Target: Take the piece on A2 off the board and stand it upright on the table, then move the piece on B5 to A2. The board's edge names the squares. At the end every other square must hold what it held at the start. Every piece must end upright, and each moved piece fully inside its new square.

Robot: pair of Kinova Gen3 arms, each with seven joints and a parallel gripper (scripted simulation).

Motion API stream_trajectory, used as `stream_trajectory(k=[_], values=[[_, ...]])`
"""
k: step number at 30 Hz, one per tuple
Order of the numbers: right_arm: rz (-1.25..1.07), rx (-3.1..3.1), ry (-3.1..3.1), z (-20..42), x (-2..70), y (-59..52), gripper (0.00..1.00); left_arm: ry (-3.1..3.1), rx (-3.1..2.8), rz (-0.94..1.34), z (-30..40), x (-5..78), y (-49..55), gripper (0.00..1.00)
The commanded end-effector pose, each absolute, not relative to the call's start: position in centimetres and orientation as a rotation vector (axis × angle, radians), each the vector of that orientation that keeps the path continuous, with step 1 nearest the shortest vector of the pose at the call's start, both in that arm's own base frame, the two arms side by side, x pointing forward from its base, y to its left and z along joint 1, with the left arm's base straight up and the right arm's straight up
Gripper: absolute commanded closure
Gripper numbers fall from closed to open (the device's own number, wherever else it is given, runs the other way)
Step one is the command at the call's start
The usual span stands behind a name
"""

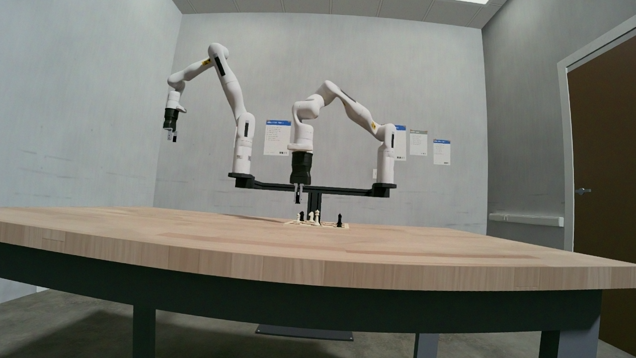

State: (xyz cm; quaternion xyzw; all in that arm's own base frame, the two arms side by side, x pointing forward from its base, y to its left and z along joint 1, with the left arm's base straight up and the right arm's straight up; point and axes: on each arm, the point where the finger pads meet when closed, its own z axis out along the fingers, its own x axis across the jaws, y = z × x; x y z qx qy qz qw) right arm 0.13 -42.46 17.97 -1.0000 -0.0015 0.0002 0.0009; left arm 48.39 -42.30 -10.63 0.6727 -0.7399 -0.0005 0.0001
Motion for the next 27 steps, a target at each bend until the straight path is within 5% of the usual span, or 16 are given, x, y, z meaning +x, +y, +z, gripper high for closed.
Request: stream_trajectory(k=[1, 27], values=[[0.0, -3.142, -0.005, 18.0, 0.1, -42.5, 0.0, -2.325, 2.113, 0.003, -8.6, 48.5, -42.4, 1.0], [0.0, -3.142, -0.005, 18.0, 0.1, -42.5, 0.0, -2.239, 2.203, 0.004, -8.1, 47.7, -48.4, 1.0]])
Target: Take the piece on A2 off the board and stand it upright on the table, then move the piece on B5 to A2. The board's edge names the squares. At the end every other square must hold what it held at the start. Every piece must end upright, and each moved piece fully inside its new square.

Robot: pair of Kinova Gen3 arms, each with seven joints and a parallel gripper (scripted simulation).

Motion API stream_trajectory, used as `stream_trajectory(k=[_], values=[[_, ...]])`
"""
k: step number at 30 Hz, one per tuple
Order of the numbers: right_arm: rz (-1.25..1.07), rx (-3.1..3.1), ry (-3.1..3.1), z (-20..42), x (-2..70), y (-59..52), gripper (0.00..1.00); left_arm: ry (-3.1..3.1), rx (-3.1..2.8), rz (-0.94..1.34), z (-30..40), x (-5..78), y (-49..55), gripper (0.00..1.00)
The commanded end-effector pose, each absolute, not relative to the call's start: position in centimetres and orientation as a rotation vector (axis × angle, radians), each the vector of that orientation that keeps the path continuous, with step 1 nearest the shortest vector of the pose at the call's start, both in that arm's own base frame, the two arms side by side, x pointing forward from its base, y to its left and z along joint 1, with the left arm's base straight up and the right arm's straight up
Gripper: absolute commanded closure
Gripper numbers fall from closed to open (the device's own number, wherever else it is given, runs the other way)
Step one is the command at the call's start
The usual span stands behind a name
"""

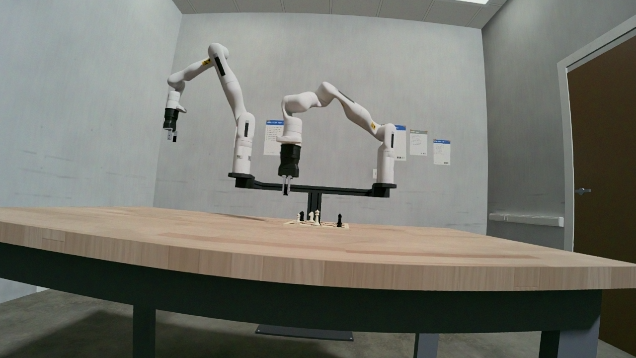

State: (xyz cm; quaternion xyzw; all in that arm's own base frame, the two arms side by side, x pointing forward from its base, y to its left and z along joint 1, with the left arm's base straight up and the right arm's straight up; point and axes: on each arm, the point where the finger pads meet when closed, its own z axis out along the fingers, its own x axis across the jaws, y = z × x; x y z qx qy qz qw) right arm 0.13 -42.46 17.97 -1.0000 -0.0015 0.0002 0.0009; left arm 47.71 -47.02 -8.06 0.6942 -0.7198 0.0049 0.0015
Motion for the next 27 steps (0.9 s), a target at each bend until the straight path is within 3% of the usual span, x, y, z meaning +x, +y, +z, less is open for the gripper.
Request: stream_trajectory(k=[1, 27], values=[[0.0, -3.142, -0.005, 18.0, 0.1, -42.5, 0.0, -2.239, 2.204, 0.004, -8.1, 47.6, -48.4, 1.0], [0.0, -3.142, -0.005, 18.0, 0.1, -42.5, 0.0, -2.238, 2.204, 0.003, -10.7, 47.7, -48.5, 1.0]])
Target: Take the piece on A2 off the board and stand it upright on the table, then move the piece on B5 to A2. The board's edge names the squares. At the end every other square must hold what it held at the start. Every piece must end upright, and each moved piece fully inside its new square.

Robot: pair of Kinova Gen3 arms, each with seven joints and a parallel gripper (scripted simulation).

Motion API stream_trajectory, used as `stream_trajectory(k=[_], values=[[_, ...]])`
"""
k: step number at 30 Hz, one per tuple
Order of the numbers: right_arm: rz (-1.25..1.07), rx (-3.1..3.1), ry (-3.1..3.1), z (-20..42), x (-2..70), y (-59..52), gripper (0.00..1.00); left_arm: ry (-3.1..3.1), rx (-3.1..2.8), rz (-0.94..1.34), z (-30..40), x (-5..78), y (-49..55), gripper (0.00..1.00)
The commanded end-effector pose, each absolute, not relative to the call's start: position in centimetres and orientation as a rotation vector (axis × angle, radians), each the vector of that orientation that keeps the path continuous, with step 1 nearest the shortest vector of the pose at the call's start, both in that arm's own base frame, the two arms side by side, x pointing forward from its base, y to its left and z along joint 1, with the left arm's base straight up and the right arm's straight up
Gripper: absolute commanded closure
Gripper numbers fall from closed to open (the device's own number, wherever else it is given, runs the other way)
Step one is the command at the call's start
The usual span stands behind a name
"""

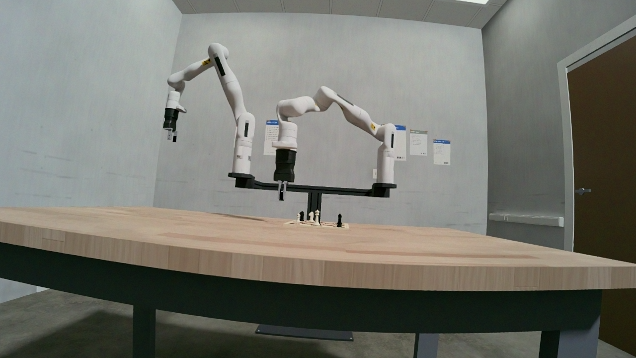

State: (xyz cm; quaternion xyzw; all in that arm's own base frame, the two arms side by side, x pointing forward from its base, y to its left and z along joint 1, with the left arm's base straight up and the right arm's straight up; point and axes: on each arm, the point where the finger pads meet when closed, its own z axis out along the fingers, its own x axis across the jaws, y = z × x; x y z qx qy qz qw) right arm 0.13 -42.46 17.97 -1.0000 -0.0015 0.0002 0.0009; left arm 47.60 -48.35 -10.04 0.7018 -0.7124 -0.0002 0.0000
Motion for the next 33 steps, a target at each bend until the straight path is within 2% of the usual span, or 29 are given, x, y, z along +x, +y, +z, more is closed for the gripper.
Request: stream_trajectory(k=[1, 17, 33], values=[[0.0, -3.142, -0.005, 18.0, 0.1, -42.5, 0.0, -2.238, 2.204, 0.003, -11.1, 47.7, -48.5, 1.0], [0.0, -3.142, -0.005, 18.0, 0.1, -42.5, 0.0, -2.238, 2.204, 0.003, -17.0, 47.8, -48.6, 1.0], [0.0, -3.142, -0.005, 18.0, 0.1, -42.5, 0.0, -2.238, 2.204, 0.003, -17.7, 47.8, -48.6, 1.0]])
